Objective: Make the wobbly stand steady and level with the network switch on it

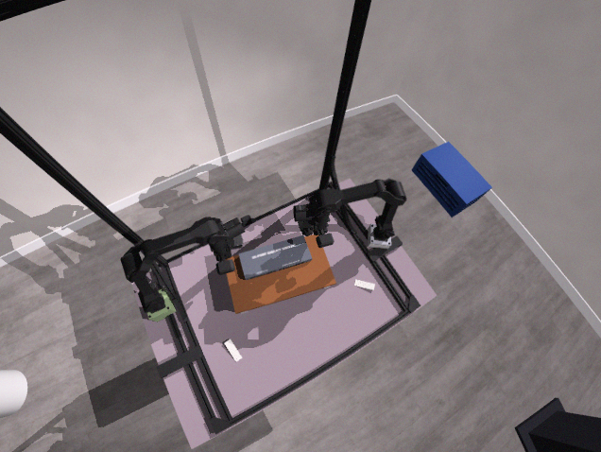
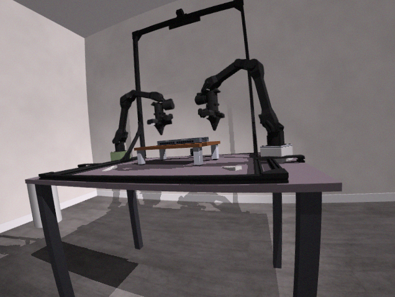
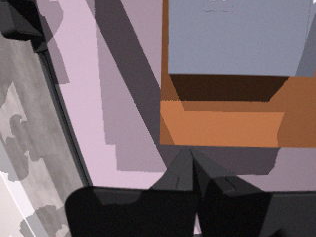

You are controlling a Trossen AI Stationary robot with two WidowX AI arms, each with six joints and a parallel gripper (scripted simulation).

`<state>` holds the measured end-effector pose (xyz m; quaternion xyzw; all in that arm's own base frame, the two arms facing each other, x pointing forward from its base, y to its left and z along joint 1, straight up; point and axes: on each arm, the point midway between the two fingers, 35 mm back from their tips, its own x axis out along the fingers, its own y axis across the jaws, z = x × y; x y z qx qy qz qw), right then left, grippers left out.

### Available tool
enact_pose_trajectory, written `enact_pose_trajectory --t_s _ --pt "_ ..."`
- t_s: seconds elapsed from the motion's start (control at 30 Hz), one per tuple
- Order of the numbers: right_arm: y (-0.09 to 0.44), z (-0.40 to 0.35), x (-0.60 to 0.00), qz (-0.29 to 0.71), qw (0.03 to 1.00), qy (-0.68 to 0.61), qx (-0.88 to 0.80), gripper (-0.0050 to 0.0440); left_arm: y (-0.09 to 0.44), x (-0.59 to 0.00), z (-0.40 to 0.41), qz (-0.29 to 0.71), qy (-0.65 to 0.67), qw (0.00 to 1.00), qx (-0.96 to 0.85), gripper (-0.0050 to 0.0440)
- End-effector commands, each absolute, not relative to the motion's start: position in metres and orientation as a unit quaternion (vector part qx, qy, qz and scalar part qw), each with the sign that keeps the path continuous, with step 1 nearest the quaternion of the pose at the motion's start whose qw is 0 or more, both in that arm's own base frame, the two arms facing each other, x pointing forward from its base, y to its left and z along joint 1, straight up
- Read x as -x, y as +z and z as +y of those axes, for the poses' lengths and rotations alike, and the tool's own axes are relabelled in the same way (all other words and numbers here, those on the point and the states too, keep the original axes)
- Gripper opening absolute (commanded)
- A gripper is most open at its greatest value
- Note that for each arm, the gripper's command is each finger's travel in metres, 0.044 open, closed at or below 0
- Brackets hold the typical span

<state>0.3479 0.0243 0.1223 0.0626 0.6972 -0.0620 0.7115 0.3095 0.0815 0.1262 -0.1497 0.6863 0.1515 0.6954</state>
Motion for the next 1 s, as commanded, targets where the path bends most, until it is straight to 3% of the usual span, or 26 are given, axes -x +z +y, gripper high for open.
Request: enact_pose_trajectory --t_s 0.0,0.5,0.53,0.97 --pt "0.118 0.025 -0.345 0.704 0.704 -0.063 -0.063 0.0 0.126 -0.31 0.082 0.686 0.152 0.695 0.15 0.0" --pt "0.118 0.025 -0.345 0.704 0.704 -0.063 -0.063 0.0 0.126 -0.31 0.082 0.686 0.152 0.695 0.15 0.0" --pt "0.066 0.025 -0.345 0.704 0.704 -0.063 -0.063 0.0 0.126 -0.31 0.082 0.686 0.152 0.695 0.15 0.0" --pt "0.066 0.025 -0.345 0.704 0.704 -0.063 -0.063 0.0 0.126 -0.31 0.082 0.686 0.152 0.695 0.15 0.0"
